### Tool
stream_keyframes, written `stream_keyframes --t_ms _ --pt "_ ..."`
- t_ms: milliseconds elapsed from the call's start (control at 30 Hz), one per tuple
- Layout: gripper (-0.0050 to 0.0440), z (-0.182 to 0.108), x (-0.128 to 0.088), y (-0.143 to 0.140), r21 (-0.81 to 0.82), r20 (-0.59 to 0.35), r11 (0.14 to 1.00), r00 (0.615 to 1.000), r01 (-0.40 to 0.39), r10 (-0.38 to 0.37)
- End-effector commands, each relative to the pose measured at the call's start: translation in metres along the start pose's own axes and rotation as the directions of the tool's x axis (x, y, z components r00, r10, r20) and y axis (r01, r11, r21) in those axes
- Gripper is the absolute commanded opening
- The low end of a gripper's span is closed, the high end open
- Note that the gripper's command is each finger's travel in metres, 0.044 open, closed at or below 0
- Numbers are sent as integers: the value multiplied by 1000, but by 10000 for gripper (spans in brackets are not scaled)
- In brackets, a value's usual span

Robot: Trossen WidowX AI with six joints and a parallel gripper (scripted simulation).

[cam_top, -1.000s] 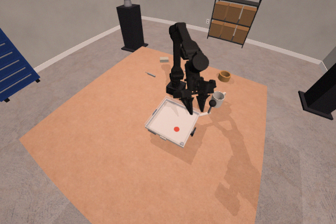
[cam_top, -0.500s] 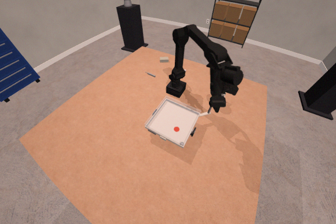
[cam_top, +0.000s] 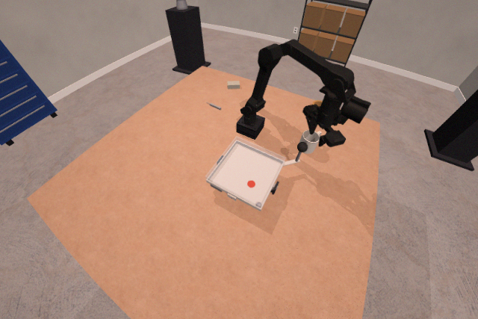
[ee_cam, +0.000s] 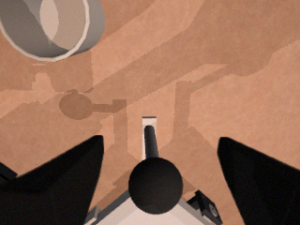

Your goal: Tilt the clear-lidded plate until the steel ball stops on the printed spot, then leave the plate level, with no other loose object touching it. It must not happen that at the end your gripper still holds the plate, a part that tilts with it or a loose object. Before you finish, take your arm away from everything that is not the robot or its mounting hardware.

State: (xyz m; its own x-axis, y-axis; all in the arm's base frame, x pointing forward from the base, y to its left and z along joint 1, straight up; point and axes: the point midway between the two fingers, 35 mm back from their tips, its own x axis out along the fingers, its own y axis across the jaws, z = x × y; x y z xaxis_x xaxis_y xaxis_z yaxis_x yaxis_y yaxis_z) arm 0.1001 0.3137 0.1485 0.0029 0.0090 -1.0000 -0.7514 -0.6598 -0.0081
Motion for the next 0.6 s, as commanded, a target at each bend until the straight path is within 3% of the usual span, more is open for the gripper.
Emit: stream_keyframes --t_ms 0,200,567 --pt "300 1 1 0 -12 -8 1000 1000 -14 14" --pt "300 -49 0 -1 -12 -8 1000 1000 -14 14" --pt "300 -49 6 -1 -12 -8 1000 1000 -14 14"
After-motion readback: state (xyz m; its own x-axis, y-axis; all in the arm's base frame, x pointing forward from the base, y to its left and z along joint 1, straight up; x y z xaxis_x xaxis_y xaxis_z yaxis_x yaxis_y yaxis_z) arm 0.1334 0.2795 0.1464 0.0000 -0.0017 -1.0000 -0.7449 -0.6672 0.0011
